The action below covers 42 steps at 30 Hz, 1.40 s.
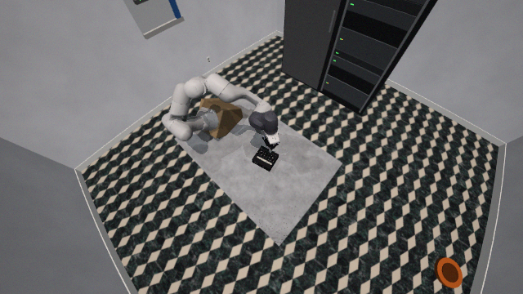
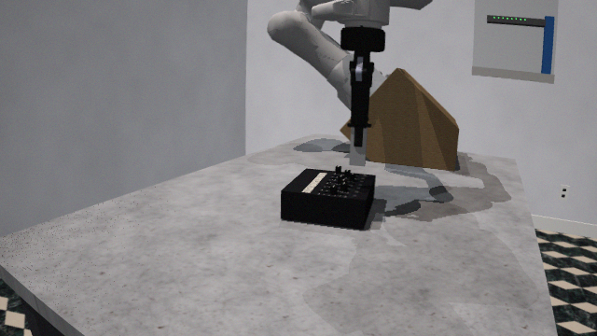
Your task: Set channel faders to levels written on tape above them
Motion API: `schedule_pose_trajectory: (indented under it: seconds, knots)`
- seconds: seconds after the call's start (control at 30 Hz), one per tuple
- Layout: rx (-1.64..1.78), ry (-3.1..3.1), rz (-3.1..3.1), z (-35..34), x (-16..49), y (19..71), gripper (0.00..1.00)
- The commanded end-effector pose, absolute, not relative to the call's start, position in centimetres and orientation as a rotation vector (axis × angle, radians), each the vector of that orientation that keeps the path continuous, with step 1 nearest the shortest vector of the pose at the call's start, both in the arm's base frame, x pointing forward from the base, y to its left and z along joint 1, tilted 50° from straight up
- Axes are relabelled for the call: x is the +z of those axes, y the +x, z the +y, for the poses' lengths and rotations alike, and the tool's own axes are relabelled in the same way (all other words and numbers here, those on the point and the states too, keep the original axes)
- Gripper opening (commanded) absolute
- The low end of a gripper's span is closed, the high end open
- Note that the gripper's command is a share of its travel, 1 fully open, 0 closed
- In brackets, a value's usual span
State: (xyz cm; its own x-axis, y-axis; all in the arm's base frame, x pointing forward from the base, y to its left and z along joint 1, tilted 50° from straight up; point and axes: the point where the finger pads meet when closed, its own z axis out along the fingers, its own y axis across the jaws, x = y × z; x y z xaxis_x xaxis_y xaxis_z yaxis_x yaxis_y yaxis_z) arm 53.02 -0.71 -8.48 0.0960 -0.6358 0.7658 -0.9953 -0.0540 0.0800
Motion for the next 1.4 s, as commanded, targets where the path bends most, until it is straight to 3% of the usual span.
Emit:
schedule_pose_trajectory:
  seconds: [0.0, 1.37]
  knots:
    - [0.757, 1.725, -1.648, -0.6, -8.5, 52.8, 0.00]
    - [0.757, 1.724, -1.649, -2.0, -9.7, 52.7, 0.00]
